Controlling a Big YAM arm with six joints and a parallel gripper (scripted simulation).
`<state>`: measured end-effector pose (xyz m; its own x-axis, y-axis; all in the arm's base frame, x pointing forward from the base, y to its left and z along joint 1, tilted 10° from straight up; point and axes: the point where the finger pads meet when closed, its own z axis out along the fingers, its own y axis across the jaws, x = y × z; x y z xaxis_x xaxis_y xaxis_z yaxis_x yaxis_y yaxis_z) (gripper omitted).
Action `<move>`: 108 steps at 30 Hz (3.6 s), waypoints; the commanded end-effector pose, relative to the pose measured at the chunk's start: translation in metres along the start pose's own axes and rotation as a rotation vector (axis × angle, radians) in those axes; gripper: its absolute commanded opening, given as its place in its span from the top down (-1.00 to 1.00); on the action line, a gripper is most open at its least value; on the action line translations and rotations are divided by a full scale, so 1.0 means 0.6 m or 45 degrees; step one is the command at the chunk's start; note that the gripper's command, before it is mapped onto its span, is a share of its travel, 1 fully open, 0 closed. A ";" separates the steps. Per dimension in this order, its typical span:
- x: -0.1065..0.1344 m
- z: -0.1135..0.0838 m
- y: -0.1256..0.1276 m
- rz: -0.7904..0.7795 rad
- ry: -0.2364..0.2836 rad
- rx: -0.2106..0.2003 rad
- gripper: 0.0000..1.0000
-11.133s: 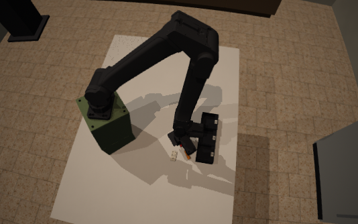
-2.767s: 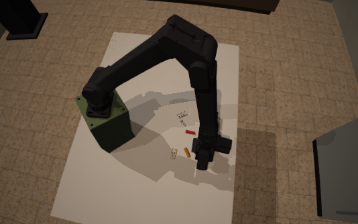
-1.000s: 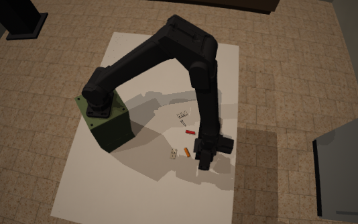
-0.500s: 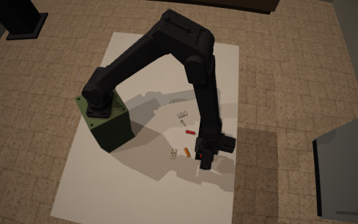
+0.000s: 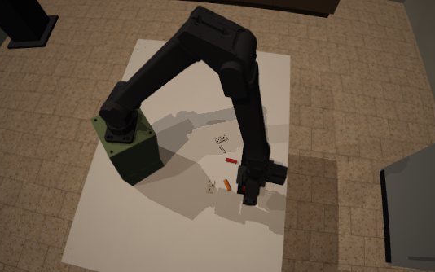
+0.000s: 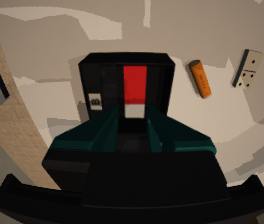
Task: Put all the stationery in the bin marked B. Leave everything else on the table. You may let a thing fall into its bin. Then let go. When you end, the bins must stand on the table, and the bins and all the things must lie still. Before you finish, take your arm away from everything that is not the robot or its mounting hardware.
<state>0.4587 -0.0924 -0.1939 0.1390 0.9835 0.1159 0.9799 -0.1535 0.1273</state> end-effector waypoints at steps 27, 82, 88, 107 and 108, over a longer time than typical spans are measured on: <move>-0.009 -0.122 0.004 0.000 -0.004 -0.020 -1.00; -0.005 -0.277 -0.009 -0.002 0.001 0.013 -1.00; -0.005 -0.275 -0.010 -0.002 0.001 0.016 -1.00; -0.007 -0.269 -0.010 0.000 0.001 0.017 -1.00; -0.007 -0.268 -0.010 0.000 0.001 0.017 -1.00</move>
<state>0.4339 -0.1088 -0.0321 0.1401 0.9835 0.1143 0.9796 -0.1545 0.1286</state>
